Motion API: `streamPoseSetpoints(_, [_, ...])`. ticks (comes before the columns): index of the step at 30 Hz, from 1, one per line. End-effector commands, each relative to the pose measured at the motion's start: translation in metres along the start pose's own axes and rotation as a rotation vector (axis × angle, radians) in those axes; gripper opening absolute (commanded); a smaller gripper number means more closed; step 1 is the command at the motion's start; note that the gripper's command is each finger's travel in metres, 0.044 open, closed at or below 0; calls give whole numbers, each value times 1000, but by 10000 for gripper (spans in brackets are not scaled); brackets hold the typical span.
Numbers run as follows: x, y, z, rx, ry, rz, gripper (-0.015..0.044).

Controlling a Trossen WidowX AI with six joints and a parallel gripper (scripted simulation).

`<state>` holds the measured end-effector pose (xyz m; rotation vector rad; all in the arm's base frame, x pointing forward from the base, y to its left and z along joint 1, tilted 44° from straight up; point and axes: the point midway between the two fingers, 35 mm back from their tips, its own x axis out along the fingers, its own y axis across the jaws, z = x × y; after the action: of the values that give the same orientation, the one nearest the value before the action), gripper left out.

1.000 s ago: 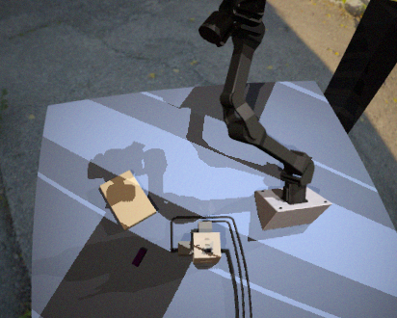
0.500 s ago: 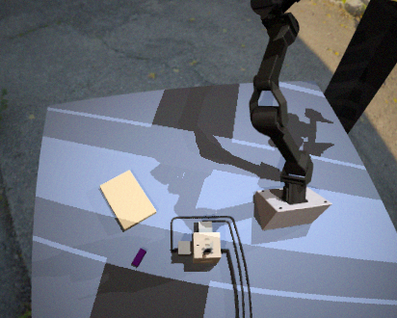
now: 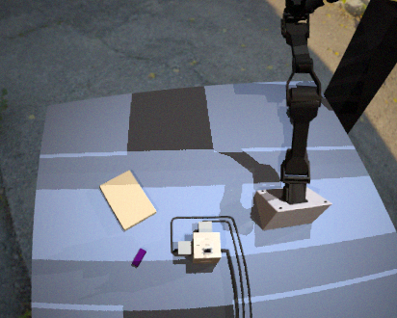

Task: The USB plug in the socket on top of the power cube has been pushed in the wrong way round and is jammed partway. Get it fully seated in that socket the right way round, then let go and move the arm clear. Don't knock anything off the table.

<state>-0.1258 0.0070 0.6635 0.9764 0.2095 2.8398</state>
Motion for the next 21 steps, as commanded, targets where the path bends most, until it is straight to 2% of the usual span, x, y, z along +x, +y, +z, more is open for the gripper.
streamPoseSetpoints(1, [-8,74,-23,-38,52,223,440])
streamPoseSetpoints(10, [-76,203,-47,-33,119,659,440])
streamPoseSetpoints(15, [-140,256,-51,-92,110,909,440])
streamPoseSetpoints(18, [-174,273,-46,-42,115,997,440])
streamPoseSetpoints(21, [-229,294,-41,-50,97,1168,440])
